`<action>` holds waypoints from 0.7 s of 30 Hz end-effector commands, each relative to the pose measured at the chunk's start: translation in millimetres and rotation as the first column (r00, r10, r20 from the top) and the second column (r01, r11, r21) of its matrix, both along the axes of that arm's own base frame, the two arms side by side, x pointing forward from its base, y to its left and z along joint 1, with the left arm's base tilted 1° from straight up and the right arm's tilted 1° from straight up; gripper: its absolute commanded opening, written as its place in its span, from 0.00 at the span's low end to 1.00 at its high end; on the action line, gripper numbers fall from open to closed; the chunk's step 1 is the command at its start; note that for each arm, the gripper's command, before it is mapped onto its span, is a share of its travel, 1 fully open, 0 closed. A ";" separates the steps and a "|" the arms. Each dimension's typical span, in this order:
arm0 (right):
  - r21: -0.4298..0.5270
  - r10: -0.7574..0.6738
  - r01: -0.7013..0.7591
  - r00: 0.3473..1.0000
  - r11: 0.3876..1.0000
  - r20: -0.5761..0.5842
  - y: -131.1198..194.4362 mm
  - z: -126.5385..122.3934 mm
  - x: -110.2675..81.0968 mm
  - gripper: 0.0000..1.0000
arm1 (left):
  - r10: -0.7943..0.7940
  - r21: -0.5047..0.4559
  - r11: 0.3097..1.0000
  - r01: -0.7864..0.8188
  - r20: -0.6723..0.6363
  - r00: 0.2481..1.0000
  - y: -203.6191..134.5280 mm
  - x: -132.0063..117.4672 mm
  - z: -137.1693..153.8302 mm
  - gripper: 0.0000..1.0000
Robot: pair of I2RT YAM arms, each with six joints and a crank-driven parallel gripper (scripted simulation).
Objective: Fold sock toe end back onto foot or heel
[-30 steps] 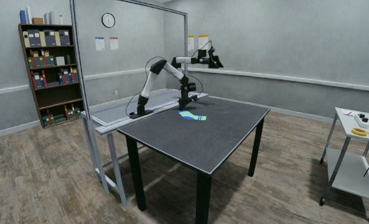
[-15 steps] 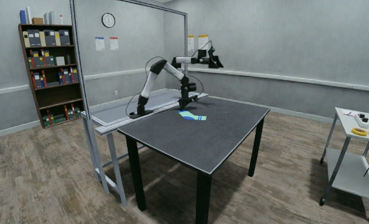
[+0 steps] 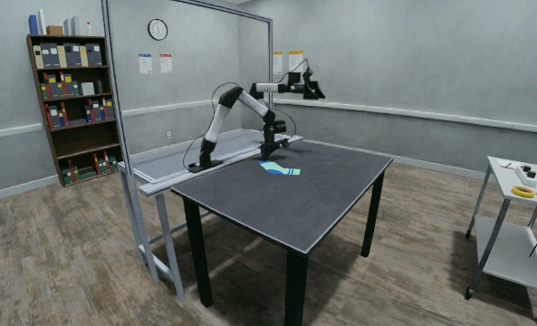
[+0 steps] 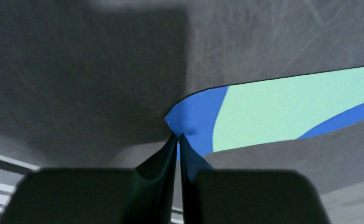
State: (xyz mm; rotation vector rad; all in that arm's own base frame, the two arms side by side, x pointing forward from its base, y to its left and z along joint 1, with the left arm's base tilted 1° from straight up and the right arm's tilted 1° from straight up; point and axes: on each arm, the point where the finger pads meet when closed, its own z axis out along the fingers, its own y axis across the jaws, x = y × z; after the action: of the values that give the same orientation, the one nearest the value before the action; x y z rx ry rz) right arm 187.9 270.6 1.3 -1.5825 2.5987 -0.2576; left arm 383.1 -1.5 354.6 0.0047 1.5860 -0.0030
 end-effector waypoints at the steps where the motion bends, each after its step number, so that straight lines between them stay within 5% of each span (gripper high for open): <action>1: -0.021 -0.008 0.008 1.000 1.000 -0.027 -3.0 -3.7 0.9 0.02 | 0.005 -0.001 1.000 -0.005 0.015 1.000 1.5 -0.7 5.9 1.00; 8: 0.036 -0.012 0.012 1.000 0.999 0.004 8.1 19.2 1.5 0.02 | 0.005 -0.001 1.000 -0.005 0.015 1.000 1.5 -0.7 5.9 1.00; 15: 0.023 -0.006 0.006 1.000 1.000 0.010 6.8 9.9 2.2 0.02 | 0.005 -0.001 1.000 -0.005 0.015 1.000 1.5 -0.7 5.9 1.00; 16: 0.048 0.009 -0.009 1.000 0.999 0.007 5.2 29.9 9.3 0.02 | 0.005 -0.001 1.000 -0.005 0.015 1.000 1.5 -0.7 5.9 1.00; 21: 0.050 0.009 -0.009 1.000 0.999 0.000 0.4 38.4 18.7 0.02 | 0.005 -0.001 1.000 -0.005 0.015 1.000 1.5 -0.7 5.9 1.00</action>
State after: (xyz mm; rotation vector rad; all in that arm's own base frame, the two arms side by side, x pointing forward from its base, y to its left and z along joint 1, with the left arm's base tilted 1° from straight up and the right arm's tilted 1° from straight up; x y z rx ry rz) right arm 196.5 267.7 17.9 -1.5879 2.6023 -0.2405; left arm 383.1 -1.5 354.6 0.0047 1.5860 -0.0030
